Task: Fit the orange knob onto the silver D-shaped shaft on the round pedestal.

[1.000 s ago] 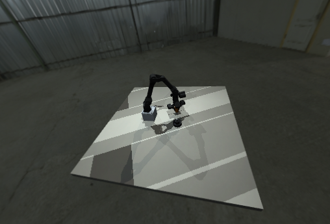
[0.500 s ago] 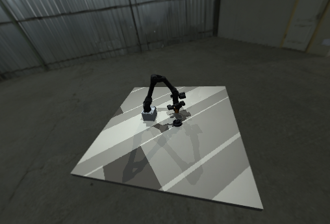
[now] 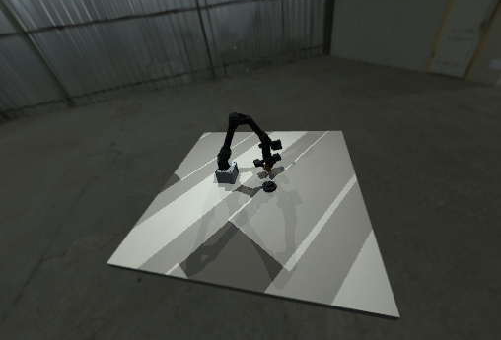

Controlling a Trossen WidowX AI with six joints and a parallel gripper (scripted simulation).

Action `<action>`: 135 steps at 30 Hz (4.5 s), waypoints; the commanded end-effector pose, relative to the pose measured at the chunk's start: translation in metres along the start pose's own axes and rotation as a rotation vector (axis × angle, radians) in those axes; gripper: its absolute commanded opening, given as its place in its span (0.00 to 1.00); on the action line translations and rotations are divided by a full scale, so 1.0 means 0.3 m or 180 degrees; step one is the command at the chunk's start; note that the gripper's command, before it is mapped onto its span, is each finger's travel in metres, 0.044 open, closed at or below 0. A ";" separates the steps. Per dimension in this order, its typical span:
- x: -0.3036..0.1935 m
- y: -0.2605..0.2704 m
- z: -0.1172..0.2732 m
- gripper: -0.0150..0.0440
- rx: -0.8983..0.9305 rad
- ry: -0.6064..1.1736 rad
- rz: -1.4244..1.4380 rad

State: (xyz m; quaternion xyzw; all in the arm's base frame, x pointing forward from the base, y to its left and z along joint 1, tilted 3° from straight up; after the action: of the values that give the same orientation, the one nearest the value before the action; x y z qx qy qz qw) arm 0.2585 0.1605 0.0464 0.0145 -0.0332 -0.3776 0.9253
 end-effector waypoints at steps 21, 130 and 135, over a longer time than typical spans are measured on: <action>-0.001 -0.001 0.222 1.00 0.0008 -0.0012 -0.0016; -0.002 0.025 0.459 0.25 0.0011 -0.0012 -0.0016; 0.004 0.023 0.464 0.25 0.0011 -0.0012 -0.0016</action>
State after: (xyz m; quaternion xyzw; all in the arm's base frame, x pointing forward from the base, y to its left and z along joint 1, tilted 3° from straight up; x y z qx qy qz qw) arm 0.2530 0.1658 0.1822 0.0141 -0.0323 -0.3778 0.9252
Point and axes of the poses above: the point midway between the two fingers, 35 mm back from their tips, its own z axis back along the fingers, its own y axis across the jaws, x = y × z, the point moved 9 cm from there along z, back along the fingers, and after that the axes turned 6 degrees about z, right-handed, at the moved point
